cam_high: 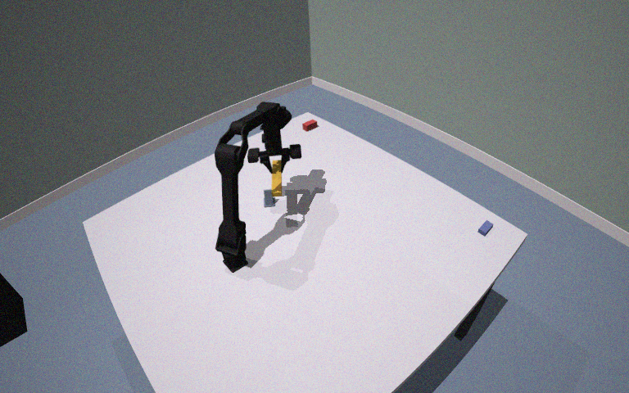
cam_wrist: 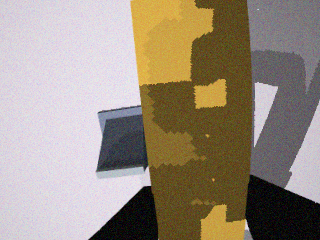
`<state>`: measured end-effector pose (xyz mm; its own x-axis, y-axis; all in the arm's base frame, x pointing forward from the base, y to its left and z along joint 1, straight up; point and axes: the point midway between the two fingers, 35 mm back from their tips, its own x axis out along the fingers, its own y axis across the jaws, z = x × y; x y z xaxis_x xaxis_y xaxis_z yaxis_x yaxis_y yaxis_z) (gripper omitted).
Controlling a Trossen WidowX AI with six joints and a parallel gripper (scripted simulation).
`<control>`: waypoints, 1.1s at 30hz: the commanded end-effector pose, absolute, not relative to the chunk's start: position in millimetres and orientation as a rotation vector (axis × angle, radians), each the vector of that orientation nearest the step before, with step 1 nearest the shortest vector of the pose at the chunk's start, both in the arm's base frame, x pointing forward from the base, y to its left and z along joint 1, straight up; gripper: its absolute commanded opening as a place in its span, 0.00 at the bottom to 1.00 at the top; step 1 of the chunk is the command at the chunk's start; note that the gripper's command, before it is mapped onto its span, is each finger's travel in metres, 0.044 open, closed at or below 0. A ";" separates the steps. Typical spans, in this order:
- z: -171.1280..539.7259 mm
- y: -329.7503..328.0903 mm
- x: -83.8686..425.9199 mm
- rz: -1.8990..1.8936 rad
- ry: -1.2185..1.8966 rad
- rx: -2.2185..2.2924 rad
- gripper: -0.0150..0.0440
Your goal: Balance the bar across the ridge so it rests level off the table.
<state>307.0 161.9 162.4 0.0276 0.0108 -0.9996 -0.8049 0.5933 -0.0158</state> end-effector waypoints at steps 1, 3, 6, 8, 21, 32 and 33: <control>162.1 171.9 298.1 0.738 1.413 -0.736 0.25; 162.1 177.7 293.2 0.747 1.410 -0.744 0.25; 162.1 186.3 285.8 0.760 1.405 -0.756 0.25; 162.2 191.5 280.8 0.768 1.403 -0.763 0.25; 147.1 195.1 279.2 0.770 1.402 -0.765 0.25; 129.0 194.8 279.5 0.770 1.402 -0.765 0.25; 127.4 194.7 279.5 0.770 1.402 -0.765 0.25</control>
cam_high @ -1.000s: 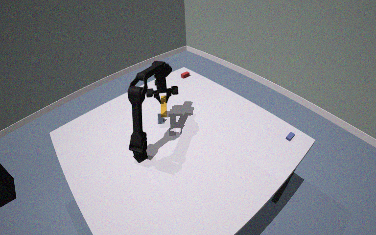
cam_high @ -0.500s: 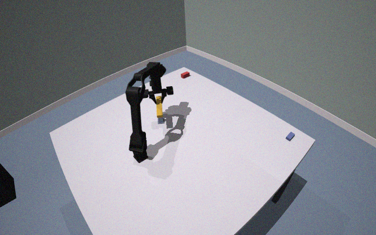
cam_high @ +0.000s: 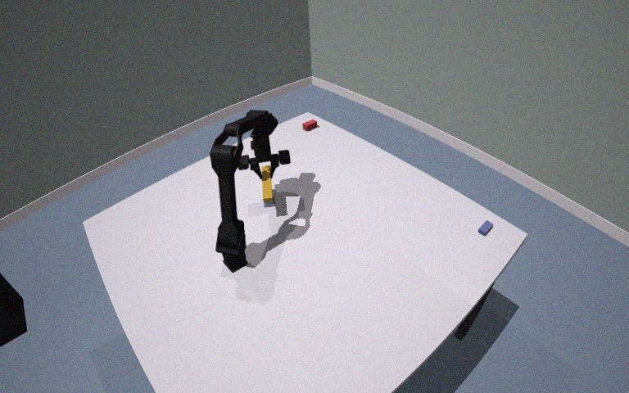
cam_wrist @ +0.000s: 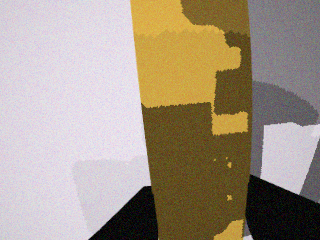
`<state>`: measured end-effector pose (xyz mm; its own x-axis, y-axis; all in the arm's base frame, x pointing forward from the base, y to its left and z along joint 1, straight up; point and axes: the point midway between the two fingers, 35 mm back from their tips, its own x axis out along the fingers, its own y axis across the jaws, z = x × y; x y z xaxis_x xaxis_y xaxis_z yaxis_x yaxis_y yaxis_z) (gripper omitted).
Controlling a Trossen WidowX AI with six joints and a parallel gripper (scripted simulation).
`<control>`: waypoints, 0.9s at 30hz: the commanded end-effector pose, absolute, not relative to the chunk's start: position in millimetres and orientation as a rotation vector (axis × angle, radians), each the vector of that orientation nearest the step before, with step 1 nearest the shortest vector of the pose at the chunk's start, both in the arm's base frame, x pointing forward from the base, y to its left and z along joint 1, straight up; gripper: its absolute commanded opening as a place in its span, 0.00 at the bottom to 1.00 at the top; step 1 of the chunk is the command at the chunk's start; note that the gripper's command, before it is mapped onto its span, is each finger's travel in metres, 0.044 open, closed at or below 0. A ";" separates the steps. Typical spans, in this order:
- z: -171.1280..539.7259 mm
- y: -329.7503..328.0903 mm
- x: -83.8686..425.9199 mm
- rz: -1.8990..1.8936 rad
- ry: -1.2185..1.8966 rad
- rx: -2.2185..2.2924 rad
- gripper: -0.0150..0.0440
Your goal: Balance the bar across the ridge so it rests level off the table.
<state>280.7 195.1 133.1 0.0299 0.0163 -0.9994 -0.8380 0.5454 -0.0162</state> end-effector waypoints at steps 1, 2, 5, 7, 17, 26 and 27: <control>125.7 194.6 279.4 0.770 1.402 -0.765 0.25; 124.1 194.5 279.4 0.770 1.402 -0.765 0.25; 119.5 194.3 279.2 0.770 1.402 -0.765 0.25; 118.5 194.2 279.2 0.770 1.402 -0.765 0.25; 119.8 194.3 279.2 0.770 1.402 -0.765 0.25; 119.0 194.3 279.2 0.770 1.402 -0.765 0.25; 119.0 194.3 279.2 0.770 1.402 -0.765 0.25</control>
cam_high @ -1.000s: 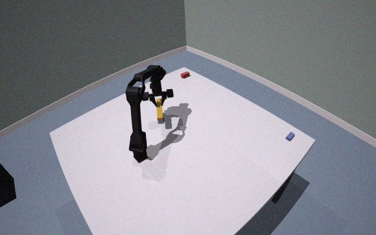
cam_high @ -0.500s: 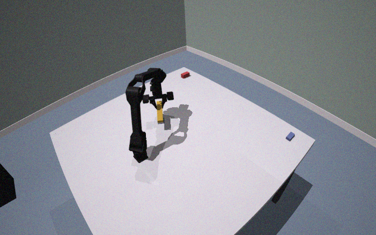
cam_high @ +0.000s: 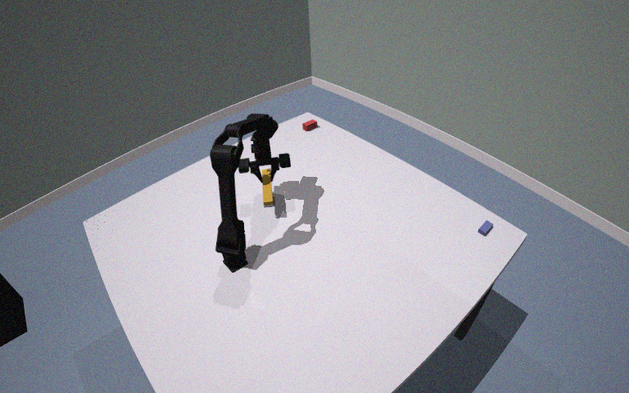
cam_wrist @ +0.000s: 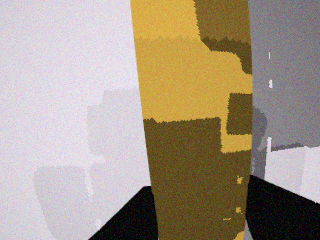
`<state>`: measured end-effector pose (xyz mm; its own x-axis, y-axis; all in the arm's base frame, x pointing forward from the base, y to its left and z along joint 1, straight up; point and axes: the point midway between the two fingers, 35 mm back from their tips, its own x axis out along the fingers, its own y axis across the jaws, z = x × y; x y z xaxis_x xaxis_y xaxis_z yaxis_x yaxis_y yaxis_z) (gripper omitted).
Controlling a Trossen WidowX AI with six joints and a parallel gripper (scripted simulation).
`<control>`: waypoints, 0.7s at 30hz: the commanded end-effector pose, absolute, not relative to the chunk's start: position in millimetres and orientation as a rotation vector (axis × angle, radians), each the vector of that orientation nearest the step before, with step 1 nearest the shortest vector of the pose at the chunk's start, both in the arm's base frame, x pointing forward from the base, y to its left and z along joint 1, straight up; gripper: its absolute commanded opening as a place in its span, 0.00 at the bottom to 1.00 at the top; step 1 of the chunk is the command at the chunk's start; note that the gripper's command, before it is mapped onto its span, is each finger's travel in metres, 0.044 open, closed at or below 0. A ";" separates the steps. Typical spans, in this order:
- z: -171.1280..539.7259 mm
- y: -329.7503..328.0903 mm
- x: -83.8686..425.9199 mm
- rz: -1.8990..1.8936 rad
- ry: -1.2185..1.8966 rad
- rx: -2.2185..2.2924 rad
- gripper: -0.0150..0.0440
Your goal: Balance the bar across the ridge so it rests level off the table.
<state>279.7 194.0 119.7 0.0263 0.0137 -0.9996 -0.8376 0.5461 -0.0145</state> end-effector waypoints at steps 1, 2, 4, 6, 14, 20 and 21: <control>118.9 194.2 279.2 0.770 1.402 -0.765 0.25; 118.8 194.2 279.2 0.770 1.402 -0.765 0.25; 118.7 194.2 279.2 0.770 1.402 -0.765 0.25; 118.5 194.2 279.3 0.770 1.402 -0.765 0.25; 117.8 194.2 279.2 0.770 1.402 -0.765 0.25; 117.3 194.2 279.2 0.770 1.402 -0.765 0.25; 117.3 194.2 279.2 0.770 1.402 -0.765 0.25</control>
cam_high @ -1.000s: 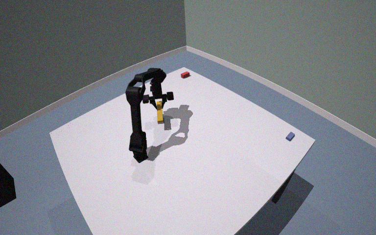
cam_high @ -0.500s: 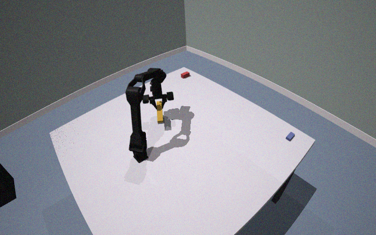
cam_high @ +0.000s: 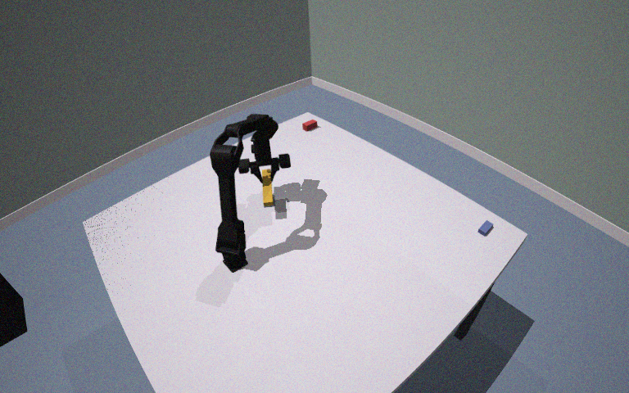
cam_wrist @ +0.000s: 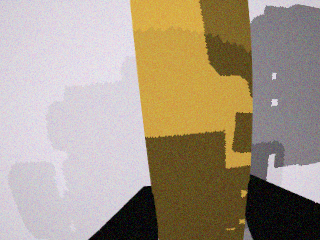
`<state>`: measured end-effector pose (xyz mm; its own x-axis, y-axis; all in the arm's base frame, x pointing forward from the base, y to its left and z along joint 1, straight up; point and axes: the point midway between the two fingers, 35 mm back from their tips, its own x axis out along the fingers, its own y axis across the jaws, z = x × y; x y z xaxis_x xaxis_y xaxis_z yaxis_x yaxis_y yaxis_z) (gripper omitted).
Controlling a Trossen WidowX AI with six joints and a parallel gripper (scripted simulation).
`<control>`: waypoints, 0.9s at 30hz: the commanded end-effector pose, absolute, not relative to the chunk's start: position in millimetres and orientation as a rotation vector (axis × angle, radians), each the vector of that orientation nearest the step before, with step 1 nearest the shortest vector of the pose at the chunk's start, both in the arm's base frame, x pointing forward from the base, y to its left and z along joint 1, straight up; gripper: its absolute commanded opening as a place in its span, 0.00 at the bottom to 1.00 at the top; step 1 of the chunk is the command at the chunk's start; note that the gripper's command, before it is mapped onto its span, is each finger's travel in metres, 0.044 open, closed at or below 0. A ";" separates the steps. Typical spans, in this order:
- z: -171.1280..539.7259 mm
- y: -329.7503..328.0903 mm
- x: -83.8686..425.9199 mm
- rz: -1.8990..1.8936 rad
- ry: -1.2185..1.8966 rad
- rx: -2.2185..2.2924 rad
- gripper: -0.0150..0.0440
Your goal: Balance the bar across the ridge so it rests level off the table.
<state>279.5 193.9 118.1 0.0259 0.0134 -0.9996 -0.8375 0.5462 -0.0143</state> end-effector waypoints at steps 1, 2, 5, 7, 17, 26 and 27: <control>117.2 194.2 279.3 0.770 1.402 -0.765 0.25; 117.0 194.2 279.2 0.770 1.402 -0.765 0.25; 116.8 194.2 279.2 0.770 1.402 -0.765 0.25; 116.7 194.2 279.3 0.770 1.402 -0.765 0.25; 115.8 194.2 279.2 0.770 1.402 -0.765 0.25; 115.0 194.2 279.2 0.770 1.402 -0.765 0.25; 115.0 194.2 279.2 0.770 1.402 -0.765 0.25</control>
